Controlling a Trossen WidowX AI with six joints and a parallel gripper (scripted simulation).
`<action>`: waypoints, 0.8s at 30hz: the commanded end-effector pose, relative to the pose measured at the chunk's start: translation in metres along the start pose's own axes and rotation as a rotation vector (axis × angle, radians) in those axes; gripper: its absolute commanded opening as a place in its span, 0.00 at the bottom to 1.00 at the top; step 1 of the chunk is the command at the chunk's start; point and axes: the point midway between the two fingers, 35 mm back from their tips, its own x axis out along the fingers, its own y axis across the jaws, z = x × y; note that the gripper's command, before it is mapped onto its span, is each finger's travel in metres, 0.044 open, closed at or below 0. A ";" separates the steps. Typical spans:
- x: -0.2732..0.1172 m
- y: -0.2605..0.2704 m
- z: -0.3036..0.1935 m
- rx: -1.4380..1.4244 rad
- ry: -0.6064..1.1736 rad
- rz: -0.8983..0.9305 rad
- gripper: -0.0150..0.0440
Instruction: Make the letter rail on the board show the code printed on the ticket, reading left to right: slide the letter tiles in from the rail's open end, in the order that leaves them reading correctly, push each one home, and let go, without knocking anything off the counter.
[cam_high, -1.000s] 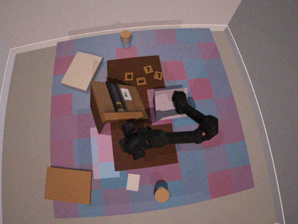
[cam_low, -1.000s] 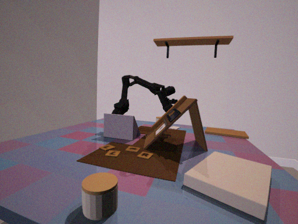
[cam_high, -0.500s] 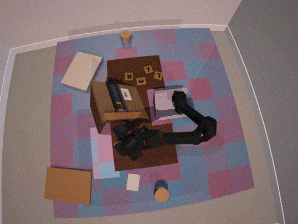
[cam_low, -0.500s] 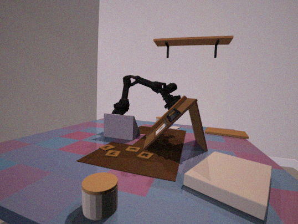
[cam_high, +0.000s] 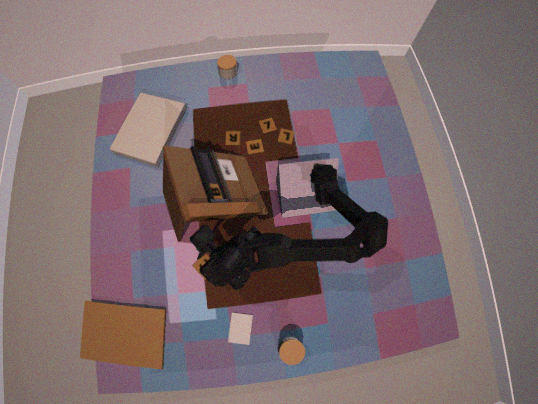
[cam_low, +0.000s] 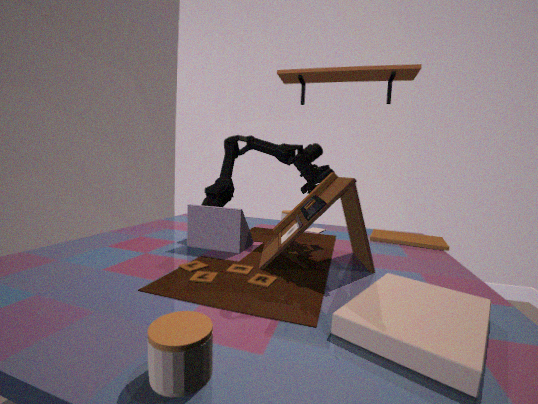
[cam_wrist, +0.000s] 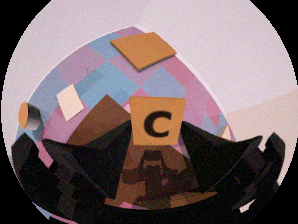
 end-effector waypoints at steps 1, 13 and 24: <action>0.000 -0.008 0.009 -0.069 -0.024 -0.021 0.25; -0.011 -0.038 0.029 -0.176 -0.080 -0.100 0.25; -0.042 -0.113 0.038 -0.112 -0.102 -0.249 0.25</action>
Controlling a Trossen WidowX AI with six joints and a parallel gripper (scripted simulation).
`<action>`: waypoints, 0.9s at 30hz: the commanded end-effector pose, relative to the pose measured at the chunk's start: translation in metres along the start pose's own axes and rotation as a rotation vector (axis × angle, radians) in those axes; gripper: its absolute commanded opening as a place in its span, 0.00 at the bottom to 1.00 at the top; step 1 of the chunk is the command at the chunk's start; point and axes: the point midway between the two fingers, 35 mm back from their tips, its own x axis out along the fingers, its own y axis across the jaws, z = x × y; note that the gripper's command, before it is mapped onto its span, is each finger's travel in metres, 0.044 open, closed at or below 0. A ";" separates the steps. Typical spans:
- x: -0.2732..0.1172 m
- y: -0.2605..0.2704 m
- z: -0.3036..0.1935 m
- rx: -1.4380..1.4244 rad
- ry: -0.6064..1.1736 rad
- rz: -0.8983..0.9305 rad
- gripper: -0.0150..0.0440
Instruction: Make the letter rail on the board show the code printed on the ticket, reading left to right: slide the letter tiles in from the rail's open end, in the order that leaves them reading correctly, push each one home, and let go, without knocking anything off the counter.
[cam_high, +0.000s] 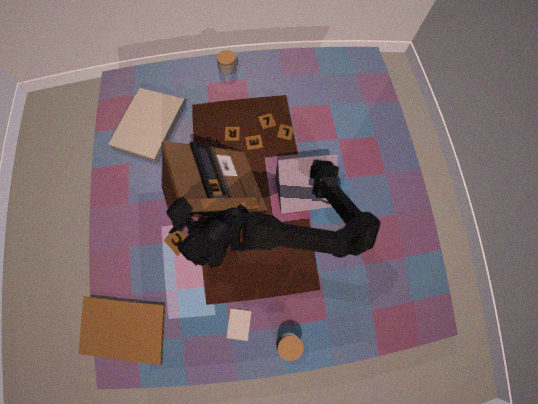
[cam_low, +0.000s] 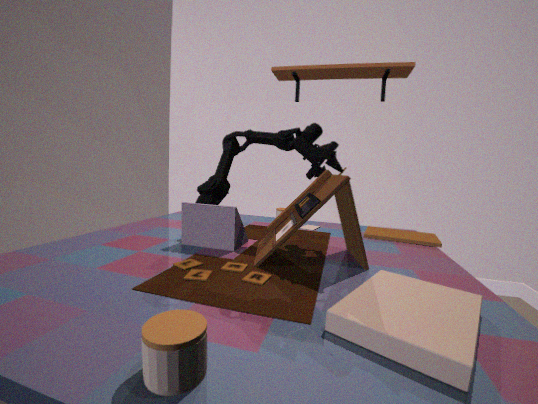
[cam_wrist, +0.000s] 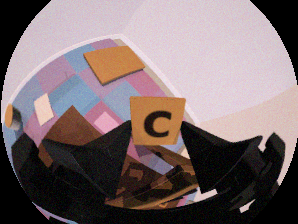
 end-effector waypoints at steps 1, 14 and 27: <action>-0.006 -0.031 -0.002 0.020 0.002 -0.053 0.25; -0.024 -0.114 -0.035 0.040 0.030 -0.162 0.25; -0.030 -0.172 -0.102 0.133 0.130 -0.159 0.25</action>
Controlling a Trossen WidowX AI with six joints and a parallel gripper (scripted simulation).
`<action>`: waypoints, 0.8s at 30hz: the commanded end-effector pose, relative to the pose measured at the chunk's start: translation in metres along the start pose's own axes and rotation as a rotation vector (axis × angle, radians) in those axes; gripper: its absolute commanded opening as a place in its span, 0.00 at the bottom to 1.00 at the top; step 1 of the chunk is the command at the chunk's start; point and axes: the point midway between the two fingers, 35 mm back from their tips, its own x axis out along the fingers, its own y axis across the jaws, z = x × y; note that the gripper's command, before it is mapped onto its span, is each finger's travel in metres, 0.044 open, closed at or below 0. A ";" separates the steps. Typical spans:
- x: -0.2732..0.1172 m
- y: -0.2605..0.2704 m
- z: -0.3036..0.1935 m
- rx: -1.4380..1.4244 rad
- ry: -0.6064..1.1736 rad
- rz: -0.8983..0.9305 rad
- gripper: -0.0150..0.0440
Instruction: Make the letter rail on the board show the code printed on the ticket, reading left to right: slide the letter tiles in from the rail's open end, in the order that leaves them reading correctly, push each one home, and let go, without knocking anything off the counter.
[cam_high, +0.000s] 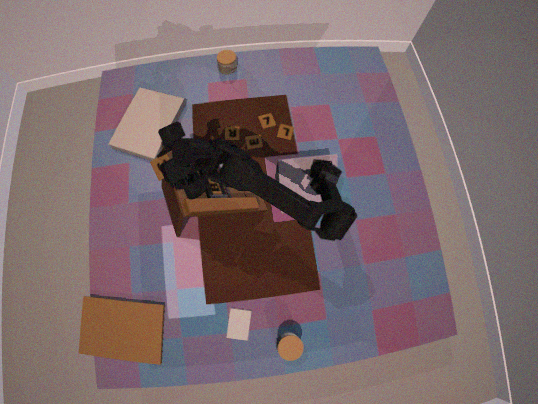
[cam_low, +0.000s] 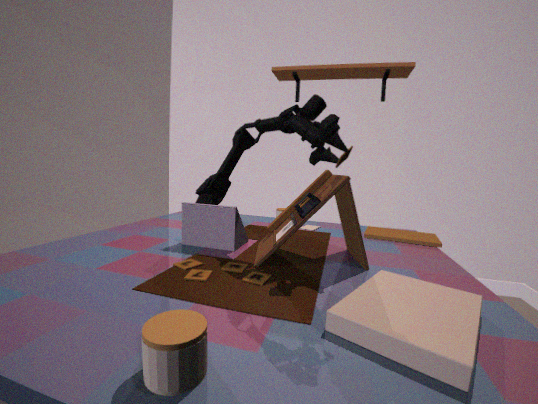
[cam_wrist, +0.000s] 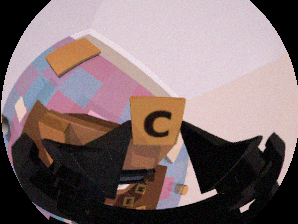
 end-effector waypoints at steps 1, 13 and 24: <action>0.005 -0.013 -0.017 0.017 0.028 0.026 0.25; 0.021 -0.048 -0.079 0.112 0.095 0.124 0.25; 0.028 -0.072 -0.138 0.220 0.110 0.217 0.25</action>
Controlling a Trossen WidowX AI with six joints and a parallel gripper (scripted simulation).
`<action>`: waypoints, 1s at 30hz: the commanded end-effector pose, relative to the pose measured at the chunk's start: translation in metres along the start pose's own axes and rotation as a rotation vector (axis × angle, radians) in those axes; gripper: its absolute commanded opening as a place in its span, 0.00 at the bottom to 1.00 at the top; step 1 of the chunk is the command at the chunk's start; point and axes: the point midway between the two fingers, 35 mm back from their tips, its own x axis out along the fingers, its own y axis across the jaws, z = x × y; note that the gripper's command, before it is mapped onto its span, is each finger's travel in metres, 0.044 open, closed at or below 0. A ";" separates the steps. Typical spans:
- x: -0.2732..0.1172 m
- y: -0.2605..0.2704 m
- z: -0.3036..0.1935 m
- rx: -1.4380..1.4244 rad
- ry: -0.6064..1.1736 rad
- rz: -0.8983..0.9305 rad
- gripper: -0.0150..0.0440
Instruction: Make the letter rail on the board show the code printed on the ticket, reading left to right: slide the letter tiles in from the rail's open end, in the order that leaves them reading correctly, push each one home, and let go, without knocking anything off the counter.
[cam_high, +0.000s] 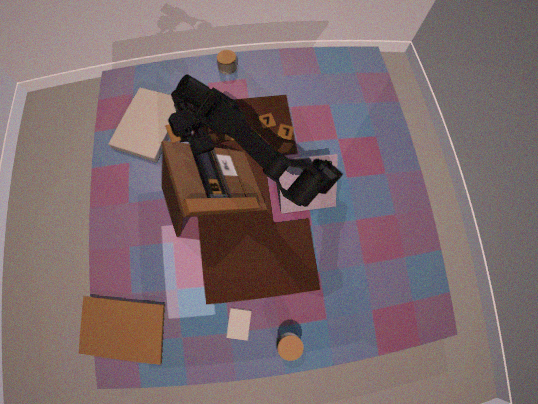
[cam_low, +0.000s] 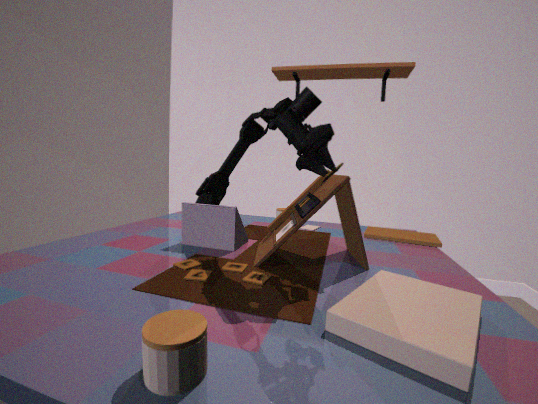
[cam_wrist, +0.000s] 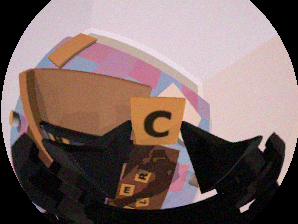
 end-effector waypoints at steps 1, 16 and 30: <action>0.004 -0.012 -0.021 0.041 -0.001 0.043 0.25; 0.008 -0.048 -0.094 0.198 -0.060 0.162 0.25; 0.019 -0.060 -0.129 0.281 -0.115 0.209 0.25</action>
